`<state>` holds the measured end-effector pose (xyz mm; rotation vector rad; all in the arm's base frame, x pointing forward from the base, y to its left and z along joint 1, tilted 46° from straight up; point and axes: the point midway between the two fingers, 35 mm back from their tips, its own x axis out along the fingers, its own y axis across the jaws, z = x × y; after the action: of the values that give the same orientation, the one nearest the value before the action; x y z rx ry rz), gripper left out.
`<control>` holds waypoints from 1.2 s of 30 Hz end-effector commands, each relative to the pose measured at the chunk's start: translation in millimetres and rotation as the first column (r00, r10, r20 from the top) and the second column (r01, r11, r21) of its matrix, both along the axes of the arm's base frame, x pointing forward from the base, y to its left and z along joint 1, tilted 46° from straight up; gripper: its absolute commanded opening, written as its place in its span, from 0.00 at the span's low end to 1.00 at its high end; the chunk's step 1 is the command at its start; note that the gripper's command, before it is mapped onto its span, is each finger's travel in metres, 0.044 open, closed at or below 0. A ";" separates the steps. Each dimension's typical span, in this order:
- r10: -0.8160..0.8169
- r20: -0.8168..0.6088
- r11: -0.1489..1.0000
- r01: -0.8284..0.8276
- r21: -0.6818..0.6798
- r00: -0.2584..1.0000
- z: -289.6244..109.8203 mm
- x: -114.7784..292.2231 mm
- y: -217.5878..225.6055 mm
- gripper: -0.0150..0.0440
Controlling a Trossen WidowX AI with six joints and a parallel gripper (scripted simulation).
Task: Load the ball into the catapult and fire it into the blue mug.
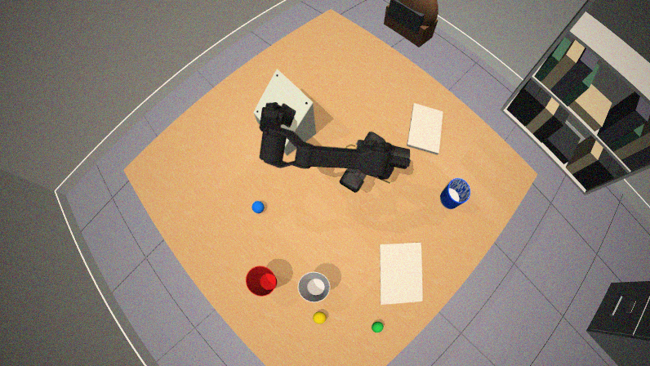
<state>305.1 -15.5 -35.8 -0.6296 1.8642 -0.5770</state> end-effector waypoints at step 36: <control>-0.014 -0.181 0.998 0.003 -0.064 0.983 -65.8 -73.5 19.8 0.25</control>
<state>231.1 3.7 -102.3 -0.7385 2.0271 -0.6037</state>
